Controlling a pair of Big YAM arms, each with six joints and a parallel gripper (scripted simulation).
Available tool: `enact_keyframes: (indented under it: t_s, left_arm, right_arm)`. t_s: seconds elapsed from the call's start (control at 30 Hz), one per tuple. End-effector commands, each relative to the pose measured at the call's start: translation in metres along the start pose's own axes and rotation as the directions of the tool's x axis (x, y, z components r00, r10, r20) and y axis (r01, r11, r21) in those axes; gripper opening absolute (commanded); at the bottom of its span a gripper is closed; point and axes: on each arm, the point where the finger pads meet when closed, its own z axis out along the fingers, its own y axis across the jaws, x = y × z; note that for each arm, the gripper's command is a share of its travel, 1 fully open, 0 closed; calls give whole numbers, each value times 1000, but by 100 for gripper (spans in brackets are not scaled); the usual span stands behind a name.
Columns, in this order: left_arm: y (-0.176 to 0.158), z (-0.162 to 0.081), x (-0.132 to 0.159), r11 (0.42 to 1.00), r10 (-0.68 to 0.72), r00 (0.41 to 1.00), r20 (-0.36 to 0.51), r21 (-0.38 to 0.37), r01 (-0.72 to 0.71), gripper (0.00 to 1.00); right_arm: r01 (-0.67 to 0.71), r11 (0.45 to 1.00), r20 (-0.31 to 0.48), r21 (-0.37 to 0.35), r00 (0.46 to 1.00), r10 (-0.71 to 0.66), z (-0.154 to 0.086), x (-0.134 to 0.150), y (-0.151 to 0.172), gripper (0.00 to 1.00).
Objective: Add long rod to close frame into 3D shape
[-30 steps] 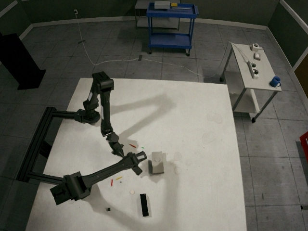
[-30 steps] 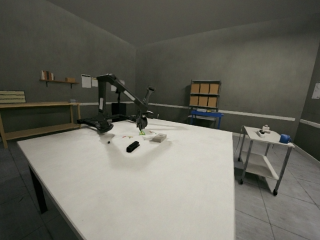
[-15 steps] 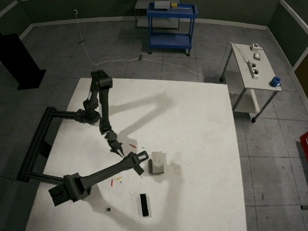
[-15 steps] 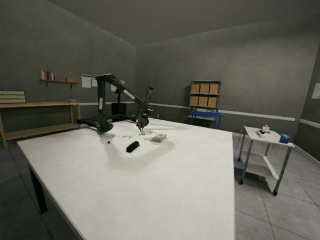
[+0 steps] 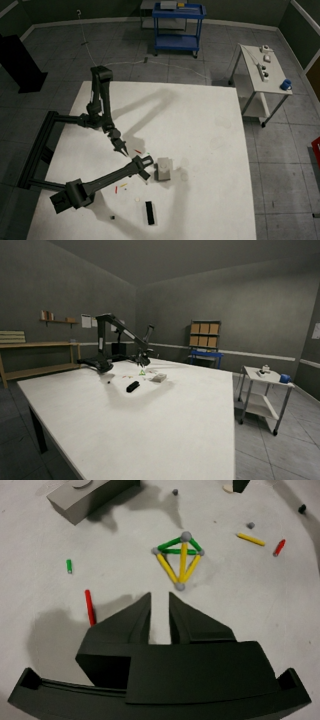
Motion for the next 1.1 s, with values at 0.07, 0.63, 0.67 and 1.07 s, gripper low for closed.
enact_keyframes:
  t_s: [0.07, 0.63, 0.67, 1.07]
  left_arm:
    - [52, -25, -9, 998, -32, 999, -25, -52, 31, 16]
    - [166, -78, -43, 981, -112, 993, -42, -163, 104, 16]
    - [175, -83, -45, 979, -119, 992, -44, -172, 110, 16]
    - [301, -150, -72, 938, -215, 974, -73, -292, 185, 16]
  right_arm:
    - [307, 952, 136, -5, 943, -304, 2, 16, 3, 100]
    - [804, 551, 464, 225, 409, -786, 12, 33, 3, 100]
    - [819, 519, 476, 245, 364, -800, 13, 34, 3, 100]
    - [870, 192, 527, 455, -89, -845, 21, 43, 0, 100]
